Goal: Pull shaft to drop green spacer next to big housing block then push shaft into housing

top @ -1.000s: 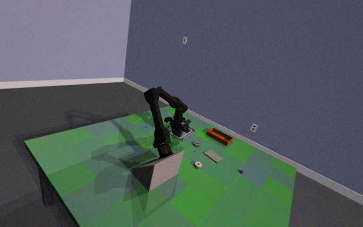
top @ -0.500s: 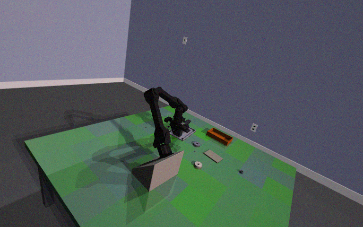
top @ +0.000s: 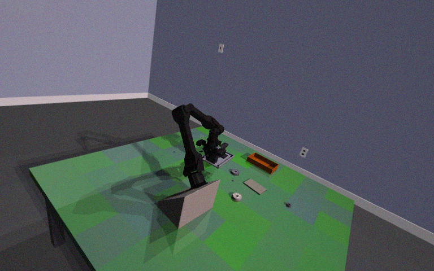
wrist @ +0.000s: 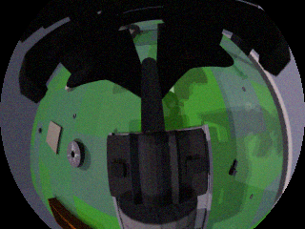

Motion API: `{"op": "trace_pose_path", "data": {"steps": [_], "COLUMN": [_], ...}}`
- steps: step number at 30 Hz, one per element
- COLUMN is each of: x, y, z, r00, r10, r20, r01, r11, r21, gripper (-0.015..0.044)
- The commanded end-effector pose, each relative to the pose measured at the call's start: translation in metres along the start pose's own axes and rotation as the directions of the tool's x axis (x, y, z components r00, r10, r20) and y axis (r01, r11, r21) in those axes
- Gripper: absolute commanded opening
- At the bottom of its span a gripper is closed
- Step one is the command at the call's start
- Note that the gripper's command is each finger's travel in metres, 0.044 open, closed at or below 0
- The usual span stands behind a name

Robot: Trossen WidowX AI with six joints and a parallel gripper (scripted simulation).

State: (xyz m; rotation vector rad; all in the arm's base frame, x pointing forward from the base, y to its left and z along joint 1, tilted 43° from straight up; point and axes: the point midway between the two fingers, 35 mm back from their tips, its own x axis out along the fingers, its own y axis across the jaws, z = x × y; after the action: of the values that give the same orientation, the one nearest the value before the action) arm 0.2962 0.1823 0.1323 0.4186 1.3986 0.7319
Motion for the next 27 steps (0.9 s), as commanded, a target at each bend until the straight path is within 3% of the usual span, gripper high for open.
{"op": "trace_pose_path", "data": {"steps": [1,27], "x": [-0.0003,-0.0003], "y": [0.0008,0.0008], "z": [-0.0013,-0.0037], "r00": [1.0,1.0], "r10": [0.001,0.001], "r20": [-0.001,-0.002], "r01": [-0.001,-0.001], "r11": [1.0,1.0], "r21": [0.001,0.001], "gripper": [0.0,0.0]}}
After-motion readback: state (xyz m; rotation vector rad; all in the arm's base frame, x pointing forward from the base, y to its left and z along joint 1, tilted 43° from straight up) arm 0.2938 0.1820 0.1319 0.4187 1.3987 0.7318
